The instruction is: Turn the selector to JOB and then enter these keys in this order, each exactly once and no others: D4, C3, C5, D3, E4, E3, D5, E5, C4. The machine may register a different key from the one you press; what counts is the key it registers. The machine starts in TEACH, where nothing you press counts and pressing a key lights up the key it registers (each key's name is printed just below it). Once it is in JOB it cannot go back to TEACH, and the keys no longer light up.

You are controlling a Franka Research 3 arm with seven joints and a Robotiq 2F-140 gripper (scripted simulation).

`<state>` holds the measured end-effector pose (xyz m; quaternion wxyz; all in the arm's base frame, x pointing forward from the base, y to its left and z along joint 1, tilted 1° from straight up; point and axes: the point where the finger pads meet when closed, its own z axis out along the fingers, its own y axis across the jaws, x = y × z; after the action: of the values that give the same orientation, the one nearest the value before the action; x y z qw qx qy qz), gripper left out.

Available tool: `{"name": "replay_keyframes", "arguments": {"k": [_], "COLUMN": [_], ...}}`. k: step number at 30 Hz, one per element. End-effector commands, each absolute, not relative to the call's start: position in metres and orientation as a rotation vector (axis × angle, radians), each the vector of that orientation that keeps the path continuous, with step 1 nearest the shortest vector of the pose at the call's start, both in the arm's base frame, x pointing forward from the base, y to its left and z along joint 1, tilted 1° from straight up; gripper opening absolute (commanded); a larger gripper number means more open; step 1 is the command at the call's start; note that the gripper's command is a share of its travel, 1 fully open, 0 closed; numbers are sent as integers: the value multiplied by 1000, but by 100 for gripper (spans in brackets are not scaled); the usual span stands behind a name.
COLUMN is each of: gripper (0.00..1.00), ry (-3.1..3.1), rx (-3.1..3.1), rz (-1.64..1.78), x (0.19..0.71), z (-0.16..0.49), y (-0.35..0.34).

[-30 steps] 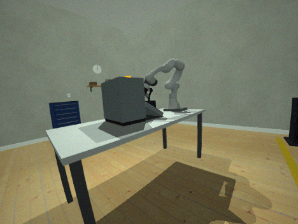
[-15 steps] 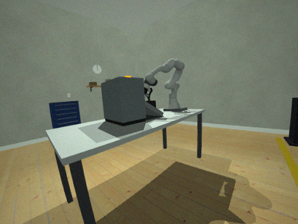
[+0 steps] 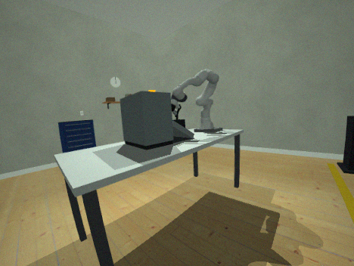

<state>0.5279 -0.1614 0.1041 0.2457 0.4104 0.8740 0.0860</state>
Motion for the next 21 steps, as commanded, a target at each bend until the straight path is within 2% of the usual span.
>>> {"name": "replay_keyframes", "arguments": {"k": [1, 21], "gripper": [10, 10], "ry": [2302, 2093], "rx": [1329, 1679], "rz": [273, 370], "x": [529, 529], "z": [105, 105], "y": [-162, -162]}}
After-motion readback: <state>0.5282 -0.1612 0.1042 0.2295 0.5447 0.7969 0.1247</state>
